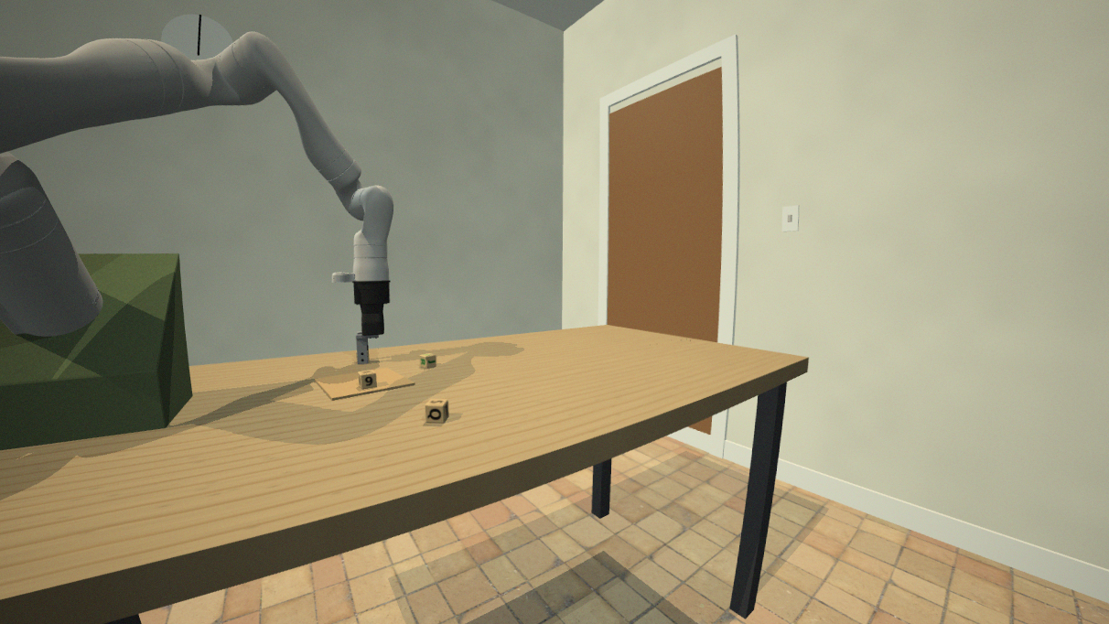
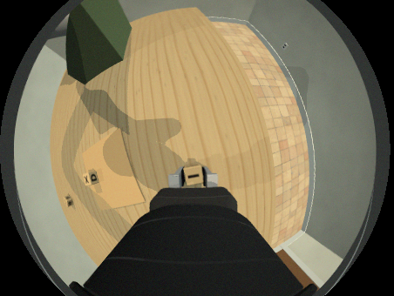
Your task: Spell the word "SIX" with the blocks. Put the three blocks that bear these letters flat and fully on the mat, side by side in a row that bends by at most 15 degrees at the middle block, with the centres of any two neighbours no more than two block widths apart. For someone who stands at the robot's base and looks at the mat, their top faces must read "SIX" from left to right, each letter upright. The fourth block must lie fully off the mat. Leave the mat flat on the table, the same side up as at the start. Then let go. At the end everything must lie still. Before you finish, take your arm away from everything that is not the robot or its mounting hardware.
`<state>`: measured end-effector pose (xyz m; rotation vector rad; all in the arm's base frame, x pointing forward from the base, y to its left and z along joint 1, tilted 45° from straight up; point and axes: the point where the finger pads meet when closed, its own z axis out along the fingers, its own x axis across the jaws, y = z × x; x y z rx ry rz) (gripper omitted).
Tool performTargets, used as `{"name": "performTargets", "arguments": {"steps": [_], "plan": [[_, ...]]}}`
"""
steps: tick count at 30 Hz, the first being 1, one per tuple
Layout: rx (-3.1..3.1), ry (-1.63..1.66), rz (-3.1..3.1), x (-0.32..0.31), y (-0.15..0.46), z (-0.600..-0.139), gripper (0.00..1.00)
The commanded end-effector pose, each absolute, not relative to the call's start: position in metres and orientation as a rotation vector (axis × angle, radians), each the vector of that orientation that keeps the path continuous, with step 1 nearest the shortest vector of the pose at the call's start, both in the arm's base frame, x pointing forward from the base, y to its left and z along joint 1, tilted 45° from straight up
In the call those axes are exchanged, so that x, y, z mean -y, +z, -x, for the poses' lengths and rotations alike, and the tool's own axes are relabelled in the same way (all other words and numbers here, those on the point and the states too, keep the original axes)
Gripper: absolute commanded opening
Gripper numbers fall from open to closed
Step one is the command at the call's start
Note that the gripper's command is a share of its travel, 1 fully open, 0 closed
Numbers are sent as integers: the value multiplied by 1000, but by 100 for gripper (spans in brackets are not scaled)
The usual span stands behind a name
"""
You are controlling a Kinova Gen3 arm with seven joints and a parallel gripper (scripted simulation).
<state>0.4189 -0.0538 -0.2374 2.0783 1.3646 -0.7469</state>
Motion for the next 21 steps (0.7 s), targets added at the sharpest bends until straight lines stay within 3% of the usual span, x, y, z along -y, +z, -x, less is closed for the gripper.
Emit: {"name": "performTargets", "arguments": {"steps": [1,21], "plan": [[-1365,-745,-2078,53,-237,-420,49],[-1365,-745,-2078,-12,-171,-434,49]]}}
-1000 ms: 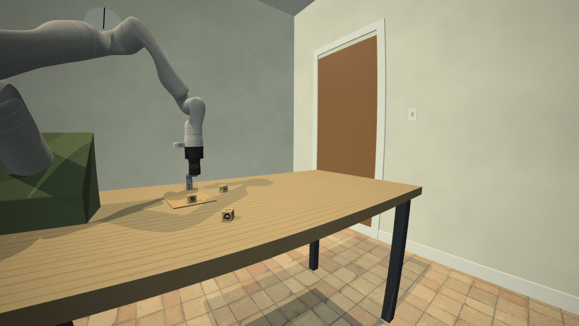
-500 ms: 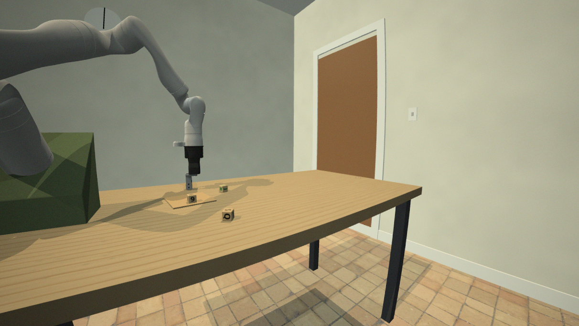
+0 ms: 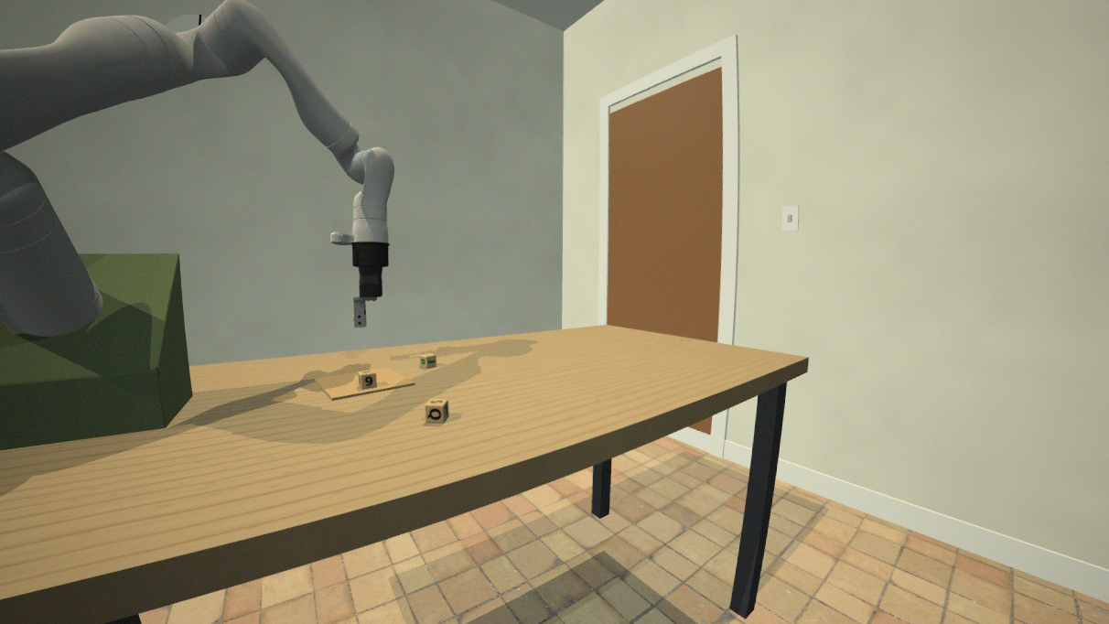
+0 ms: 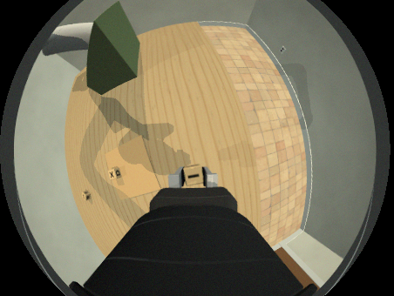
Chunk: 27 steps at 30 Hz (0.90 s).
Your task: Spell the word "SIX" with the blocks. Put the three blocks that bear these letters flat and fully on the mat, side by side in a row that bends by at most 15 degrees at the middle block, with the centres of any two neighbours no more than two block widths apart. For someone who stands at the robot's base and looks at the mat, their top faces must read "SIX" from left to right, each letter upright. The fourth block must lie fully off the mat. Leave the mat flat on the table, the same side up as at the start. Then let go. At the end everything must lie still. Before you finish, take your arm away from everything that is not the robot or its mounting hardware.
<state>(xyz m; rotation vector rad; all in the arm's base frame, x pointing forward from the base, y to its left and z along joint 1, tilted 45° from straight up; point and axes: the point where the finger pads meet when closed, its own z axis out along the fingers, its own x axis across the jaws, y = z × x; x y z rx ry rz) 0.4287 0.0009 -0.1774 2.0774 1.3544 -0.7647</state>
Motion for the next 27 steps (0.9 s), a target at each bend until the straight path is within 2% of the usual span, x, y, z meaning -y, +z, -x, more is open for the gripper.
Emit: {"name": "performTargets", "arguments": {"steps": [1,18,27], "plan": [[-1365,-745,-2078,-14,-169,-434,49],[-1332,-735,-2093,-14,-164,-434,49],[-896,-590,-2249,20,-130,-421,49]]}}
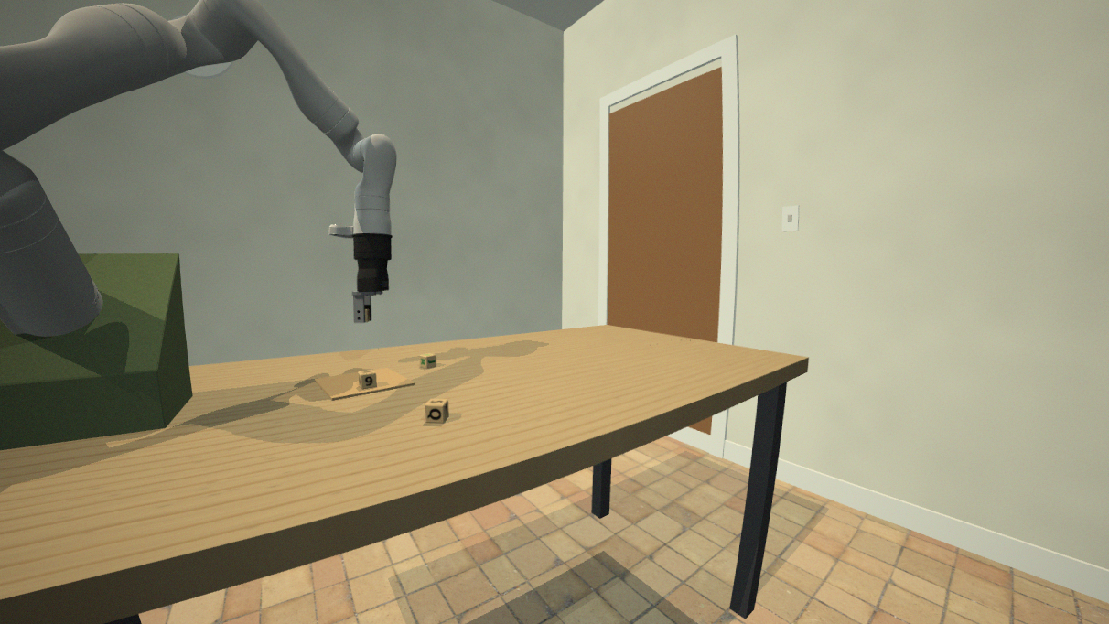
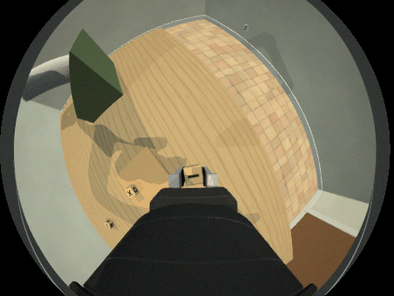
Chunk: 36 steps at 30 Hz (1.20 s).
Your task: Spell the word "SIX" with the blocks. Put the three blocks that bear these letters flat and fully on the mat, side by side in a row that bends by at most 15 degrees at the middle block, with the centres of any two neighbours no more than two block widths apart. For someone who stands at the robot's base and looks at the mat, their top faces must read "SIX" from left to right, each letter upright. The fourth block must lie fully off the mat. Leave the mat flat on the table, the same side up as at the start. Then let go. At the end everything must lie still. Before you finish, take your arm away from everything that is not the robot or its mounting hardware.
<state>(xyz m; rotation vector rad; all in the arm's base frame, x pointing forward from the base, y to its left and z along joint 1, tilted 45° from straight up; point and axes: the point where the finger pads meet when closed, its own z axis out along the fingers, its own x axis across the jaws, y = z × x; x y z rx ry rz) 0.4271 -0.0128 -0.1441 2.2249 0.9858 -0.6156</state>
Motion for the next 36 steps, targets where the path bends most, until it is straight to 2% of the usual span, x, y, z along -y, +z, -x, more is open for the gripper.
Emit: {"name": "performTargets", "arguments": {"steps": [1,18,36], "plan": [[-820,-561,-2269,26,-124,-419,49],[130,-159,-2350,91,-44,-388,49],[192,-131,-2345,95,-39,-385,49]]}}
